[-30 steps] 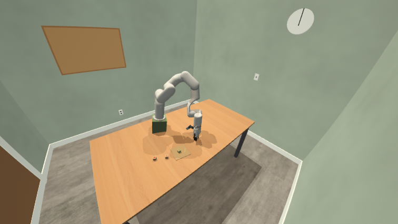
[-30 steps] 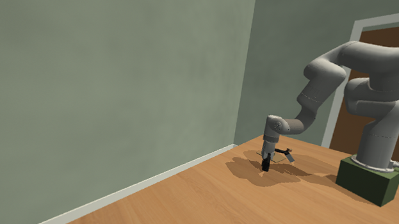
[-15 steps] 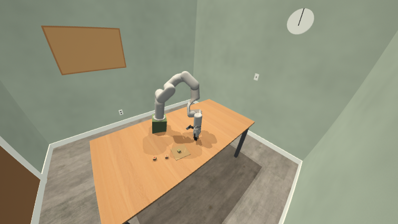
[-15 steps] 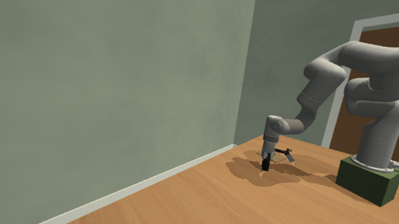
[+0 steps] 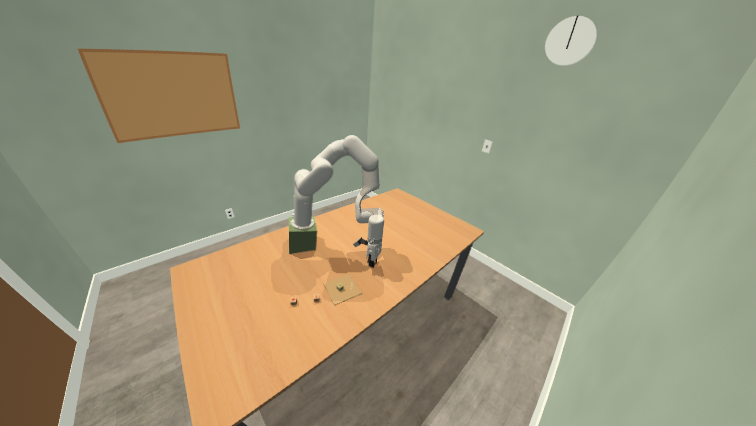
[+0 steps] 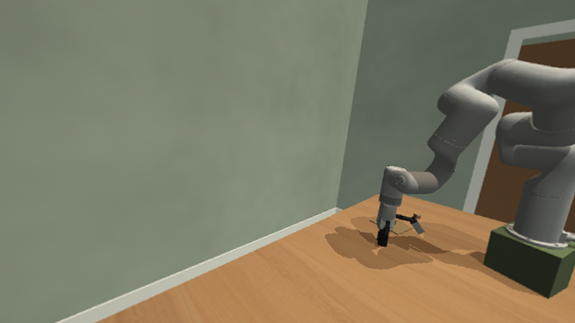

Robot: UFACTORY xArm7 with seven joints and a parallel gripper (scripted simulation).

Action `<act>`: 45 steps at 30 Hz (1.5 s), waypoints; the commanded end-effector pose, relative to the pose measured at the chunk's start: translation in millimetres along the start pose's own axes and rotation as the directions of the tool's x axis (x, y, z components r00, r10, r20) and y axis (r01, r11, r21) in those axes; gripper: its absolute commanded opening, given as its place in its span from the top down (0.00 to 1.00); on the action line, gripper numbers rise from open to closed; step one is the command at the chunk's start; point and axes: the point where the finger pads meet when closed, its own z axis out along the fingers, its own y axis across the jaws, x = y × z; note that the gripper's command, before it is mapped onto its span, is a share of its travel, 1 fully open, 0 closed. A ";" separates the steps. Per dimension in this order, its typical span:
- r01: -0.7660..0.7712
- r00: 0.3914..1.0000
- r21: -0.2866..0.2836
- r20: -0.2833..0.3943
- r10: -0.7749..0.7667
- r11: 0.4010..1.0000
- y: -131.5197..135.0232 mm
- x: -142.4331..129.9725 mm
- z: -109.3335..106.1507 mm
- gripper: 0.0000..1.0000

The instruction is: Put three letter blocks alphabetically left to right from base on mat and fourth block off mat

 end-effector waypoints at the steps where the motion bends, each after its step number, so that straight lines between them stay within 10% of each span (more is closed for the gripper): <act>1: -0.001 1.000 0.000 0.003 0.001 1.000 -0.2 -1.4 -1.0 0.79; 10: -0.001 1.000 0.000 0.003 0.001 1.000 -0.2 -1.4 -8.7 0.79; 25: -0.001 1.000 0.000 0.003 0.001 1.000 -0.2 -1.1 -98.0 0.79; 45: 0.045 0.999 0.000 0.002 -0.045 0.999 -8.2 -0.6 -101.0 0.79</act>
